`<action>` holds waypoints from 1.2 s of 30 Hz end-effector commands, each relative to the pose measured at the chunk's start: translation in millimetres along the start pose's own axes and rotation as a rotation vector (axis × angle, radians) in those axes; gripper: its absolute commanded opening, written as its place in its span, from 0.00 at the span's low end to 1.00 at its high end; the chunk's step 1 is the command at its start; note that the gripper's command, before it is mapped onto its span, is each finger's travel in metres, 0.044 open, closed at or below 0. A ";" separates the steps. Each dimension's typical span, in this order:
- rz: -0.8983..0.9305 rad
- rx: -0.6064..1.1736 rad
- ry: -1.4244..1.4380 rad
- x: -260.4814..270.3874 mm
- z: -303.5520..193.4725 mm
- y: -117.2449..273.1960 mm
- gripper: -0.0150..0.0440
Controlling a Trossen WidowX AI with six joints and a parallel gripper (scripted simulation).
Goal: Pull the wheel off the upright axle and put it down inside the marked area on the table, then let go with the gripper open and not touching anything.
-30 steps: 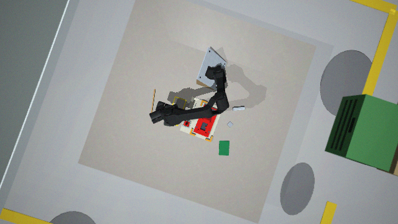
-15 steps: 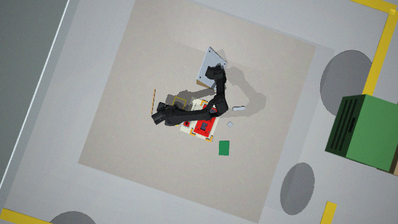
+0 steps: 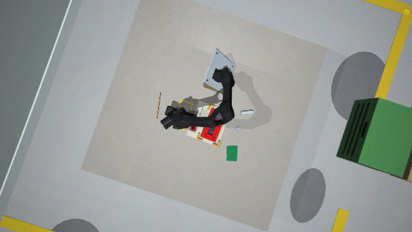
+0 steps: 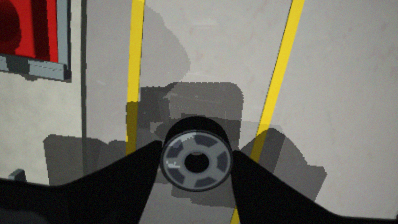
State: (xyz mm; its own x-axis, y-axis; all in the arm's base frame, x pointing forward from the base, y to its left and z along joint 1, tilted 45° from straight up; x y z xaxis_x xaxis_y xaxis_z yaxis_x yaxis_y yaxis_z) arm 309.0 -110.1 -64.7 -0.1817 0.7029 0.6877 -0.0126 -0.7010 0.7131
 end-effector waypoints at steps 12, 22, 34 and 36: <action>-0.001 0.001 -0.001 -0.9 0.9 14.5 0.76; -0.004 -0.012 -0.008 -1.8 -1.0 56.2 0.81; 0.002 0.006 -0.009 43.8 -74.5 106.3 1.00; 0.002 0.006 -0.009 43.8 -74.5 106.3 1.00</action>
State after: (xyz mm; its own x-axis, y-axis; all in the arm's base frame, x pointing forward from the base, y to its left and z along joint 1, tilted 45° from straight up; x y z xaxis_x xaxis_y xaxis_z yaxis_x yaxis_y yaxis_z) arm 234.1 -166.2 28.7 -0.1712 0.7103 0.6828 -0.0217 -0.6956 0.7181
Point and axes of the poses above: the point midway between the two fingers, 35 mm back from their tips, its own y axis back along the fingers, its own x axis across the jaws, z = x × y, the point moved 9 cm from there along y, back along the fingers, and after that the axes turned 8 degrees about y, right-handed, at the moved point
